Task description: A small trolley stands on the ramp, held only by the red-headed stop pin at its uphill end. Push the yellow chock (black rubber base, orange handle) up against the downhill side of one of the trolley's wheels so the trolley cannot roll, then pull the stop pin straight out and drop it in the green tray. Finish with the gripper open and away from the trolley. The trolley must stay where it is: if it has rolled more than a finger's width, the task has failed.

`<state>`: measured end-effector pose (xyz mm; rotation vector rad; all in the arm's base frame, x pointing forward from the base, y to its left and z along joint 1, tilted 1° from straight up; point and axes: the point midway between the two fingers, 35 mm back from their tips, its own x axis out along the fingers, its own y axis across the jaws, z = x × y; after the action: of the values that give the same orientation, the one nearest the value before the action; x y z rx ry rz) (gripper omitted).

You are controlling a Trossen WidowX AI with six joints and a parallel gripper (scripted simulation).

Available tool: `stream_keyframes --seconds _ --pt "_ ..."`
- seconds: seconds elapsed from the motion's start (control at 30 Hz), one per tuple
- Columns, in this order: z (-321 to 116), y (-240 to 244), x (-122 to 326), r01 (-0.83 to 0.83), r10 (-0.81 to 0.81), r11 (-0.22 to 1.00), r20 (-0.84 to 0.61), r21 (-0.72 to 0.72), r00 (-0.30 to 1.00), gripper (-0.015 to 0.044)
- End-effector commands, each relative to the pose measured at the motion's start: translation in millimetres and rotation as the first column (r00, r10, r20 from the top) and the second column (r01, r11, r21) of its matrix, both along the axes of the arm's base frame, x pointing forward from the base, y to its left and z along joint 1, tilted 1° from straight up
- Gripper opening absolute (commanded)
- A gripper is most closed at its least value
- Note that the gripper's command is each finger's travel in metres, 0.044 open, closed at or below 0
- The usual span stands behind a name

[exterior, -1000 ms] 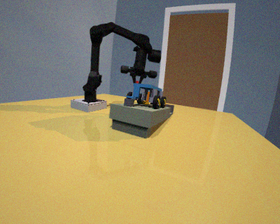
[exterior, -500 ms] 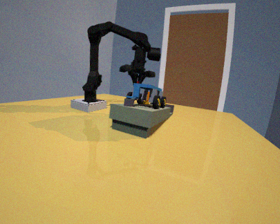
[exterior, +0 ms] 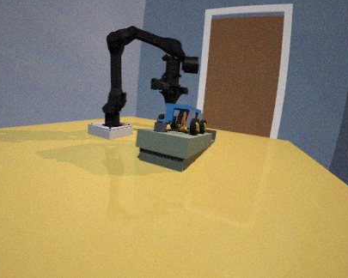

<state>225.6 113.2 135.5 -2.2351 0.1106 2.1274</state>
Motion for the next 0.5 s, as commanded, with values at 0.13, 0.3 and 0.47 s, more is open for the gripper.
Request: stream_keyframes --seconds 0.13,0.3,0.47 --pt "-2 0 -2 -0.045 0.045 0.999 -0.006 0.008 0.999 0.0000" --pt "-11 -1 -12 -0.053 0.053 0.999 -0.009 0.008 0.999 0.0000" --pt "-21 -2 -24 -0.058 0.058 0.998 -0.011 0.009 0.998 0.0000"
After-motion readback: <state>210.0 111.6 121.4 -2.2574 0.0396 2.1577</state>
